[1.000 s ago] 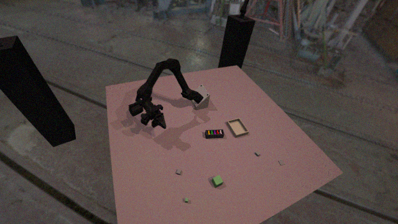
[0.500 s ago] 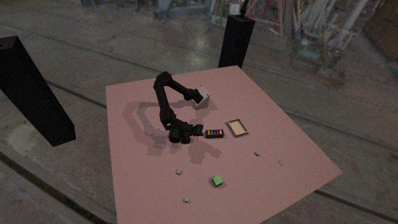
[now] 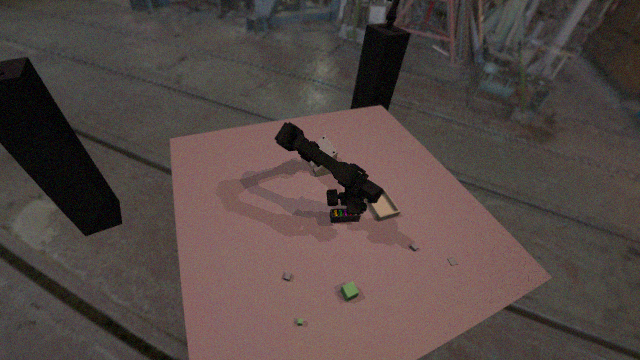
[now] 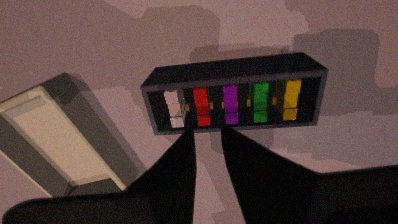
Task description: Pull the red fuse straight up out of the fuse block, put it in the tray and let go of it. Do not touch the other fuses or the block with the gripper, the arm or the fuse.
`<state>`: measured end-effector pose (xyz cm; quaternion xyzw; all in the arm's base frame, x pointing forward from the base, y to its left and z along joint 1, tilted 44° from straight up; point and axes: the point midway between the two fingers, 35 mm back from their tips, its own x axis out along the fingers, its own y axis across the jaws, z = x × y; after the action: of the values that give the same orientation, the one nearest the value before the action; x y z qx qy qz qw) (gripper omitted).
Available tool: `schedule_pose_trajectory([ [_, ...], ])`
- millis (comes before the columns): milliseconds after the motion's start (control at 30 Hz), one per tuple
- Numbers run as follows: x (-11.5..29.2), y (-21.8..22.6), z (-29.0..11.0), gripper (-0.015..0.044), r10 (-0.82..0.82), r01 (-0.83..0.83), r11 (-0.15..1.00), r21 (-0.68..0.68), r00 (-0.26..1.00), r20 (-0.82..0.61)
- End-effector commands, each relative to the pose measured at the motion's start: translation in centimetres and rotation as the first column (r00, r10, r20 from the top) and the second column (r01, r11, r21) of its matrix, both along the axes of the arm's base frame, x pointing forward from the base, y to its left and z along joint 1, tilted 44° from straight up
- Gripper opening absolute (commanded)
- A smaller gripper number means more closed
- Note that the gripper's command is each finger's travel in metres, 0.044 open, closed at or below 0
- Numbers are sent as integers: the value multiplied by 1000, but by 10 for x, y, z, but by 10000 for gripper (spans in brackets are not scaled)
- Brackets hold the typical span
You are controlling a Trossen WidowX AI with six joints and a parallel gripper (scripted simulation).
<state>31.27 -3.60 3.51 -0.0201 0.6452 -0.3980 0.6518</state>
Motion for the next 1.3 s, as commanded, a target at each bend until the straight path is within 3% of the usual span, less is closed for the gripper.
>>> schedule_pose_trajectory([
  [0, 2, 12, -5, 74, 87, -89, 983, -162, 996, -23],
  [1267, -2, -7, -24, 74, 87, -89, 983, -163, 996, -23],
])
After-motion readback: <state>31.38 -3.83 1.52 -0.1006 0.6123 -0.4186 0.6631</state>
